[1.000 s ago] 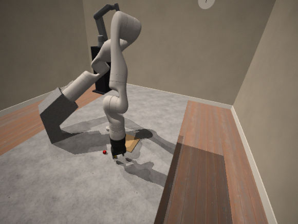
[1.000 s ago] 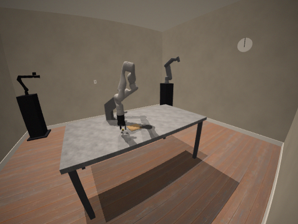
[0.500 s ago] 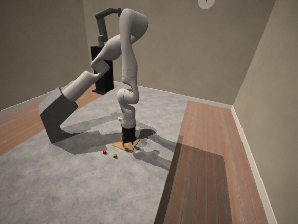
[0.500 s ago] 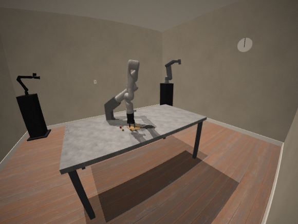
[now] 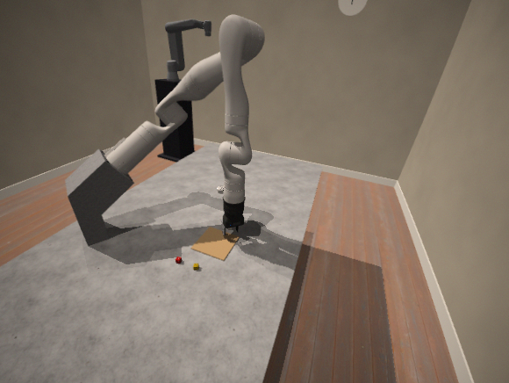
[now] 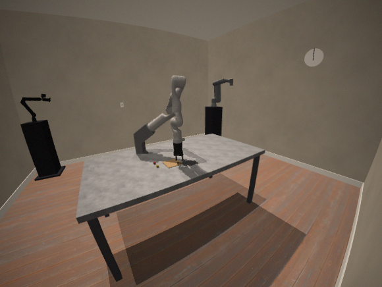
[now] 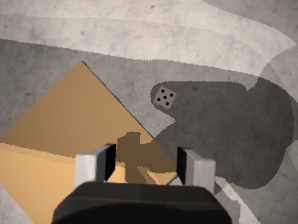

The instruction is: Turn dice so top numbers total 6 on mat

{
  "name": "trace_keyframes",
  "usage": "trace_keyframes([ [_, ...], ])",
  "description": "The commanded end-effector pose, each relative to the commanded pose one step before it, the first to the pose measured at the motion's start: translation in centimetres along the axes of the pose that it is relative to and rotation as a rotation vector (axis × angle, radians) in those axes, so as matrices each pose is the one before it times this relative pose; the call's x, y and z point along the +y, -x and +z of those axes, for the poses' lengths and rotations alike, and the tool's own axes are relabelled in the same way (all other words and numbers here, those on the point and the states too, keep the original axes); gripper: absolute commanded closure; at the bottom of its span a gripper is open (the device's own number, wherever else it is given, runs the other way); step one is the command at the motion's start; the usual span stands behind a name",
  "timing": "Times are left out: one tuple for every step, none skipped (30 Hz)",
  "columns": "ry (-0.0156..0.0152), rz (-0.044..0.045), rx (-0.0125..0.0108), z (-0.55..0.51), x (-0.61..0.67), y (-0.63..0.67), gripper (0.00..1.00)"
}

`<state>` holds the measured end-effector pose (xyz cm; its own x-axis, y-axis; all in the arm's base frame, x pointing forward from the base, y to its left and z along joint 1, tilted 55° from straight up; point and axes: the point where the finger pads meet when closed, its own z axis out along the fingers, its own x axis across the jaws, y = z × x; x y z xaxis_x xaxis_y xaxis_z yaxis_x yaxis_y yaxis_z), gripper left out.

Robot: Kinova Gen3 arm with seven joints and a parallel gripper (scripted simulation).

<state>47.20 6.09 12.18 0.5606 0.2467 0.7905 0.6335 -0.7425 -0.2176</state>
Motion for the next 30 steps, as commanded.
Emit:
trace_keyframes([
  [0.00432, -0.0178, -0.00622, -0.154, -0.723, -0.807, 0.0],
  [0.0, 0.0, 0.0, 0.0, -0.168, -0.188, 0.0],
  [0.0, 0.0, 0.0, 0.0, -0.133, -0.15, 0.0],
  [0.0, 0.0, 0.0, 0.0, -0.1, -0.113, 0.0],
  [0.0, 0.0, 0.0, 0.0, -0.071, -0.079, 0.0],
  [0.0, 0.0, 0.0, 0.0, -0.045, -0.05, 0.0],
  [0.0, 0.0, 0.0, 0.0, -0.024, -0.027, 0.0],
  [0.0, 0.0, 0.0, 0.0, 0.0, 0.0, 0.0],
  [0.0, 0.0, 0.0, 0.0, 0.0, 0.0, 0.0],
  [0.0, 0.0, 0.0, 0.0, -0.009, -0.01, 0.0],
  [0.0, 0.0, 0.0, 0.0, -0.001, -0.002, 0.0],
  [0.0, 0.0, 0.0, 0.0, 0.0, 0.0, 0.0],
  [0.0, 0.0, 0.0, 0.0, 0.0, 0.0, 0.0],
  [0.0, 0.0, 0.0, 0.0, 0.0, 0.0, 0.0],
  [0.0, 0.0, 0.0, 0.0, 0.0, 0.0, 0.0],
  [0.0, 0.0, 0.0, 0.0, 0.0, 0.0, 0.0],
  [0.0, 0.0, 0.0, 0.0, 0.0, 0.0, 0.0],
  [0.0, 0.0, 0.0, 0.0, 0.0, 0.0, 0.0],
  [0.0, 0.0, 0.0, 0.0, 0.0, 0.0, 0.0],
  [0.0, 0.0, 0.0, 0.0, 0.0, 0.0, 0.0],
  [0.0, 0.0, 0.0, 0.0, 0.0, 0.0, 0.0],
  [0.0, 0.0, 0.0, 0.0, 0.0, 0.0, 0.0],
  [0.0, 0.0, 0.0, 0.0, 0.0, 0.0, 0.0],
  [0.0, 0.0, 0.0, 0.0, 0.0, 0.0, 0.0],
  [0.0, 0.0, 0.0, 0.0, 0.0, 0.0, 0.0],
  [0.0, 0.0, 0.0, 0.0, 0.0, 0.0, 0.0],
  [0.0, 0.0, 0.0, 0.0, 0.0, 0.0, 0.0],
  [0.0, 0.0, 0.0, 0.0, 0.0, 0.0, 0.0],
  [0.0, 0.0, 0.0, 0.0, 0.0, 0.0, 0.0],
  [0.0, 0.0, 0.0, 0.0, 0.0, 0.0, 0.0],
])
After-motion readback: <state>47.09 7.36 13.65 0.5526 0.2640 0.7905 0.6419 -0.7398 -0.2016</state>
